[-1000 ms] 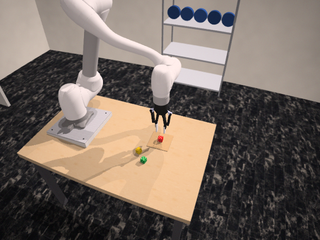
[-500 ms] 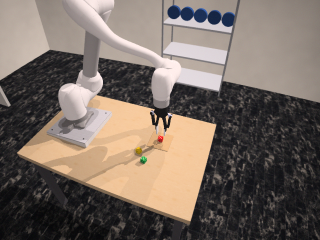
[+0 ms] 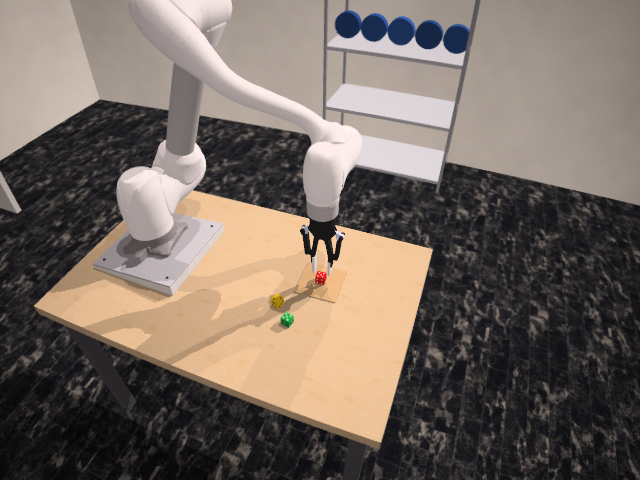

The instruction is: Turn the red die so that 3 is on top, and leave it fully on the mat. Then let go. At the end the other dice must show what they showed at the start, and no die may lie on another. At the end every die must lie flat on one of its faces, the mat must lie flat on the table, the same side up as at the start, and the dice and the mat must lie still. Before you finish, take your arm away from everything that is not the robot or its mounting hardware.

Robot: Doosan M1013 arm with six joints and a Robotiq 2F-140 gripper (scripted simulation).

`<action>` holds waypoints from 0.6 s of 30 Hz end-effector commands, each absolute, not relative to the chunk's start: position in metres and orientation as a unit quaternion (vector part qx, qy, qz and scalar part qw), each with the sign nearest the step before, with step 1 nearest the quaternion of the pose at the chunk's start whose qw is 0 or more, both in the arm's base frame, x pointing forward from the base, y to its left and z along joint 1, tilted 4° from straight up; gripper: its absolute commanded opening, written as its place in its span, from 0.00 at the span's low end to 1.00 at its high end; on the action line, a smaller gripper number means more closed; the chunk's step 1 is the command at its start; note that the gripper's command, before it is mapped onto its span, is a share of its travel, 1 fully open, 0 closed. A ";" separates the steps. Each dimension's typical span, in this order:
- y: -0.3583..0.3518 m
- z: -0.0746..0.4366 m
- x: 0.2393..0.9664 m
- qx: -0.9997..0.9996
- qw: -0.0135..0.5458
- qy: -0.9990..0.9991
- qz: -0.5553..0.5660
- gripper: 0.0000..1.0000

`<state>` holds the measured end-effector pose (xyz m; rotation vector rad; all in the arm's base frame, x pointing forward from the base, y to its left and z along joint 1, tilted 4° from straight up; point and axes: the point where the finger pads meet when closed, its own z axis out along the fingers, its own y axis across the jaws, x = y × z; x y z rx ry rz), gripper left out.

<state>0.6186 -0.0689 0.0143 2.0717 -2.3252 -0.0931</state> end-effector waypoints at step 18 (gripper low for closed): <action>-0.067 0.004 0.615 0.667 0.014 -0.745 -0.033 0.28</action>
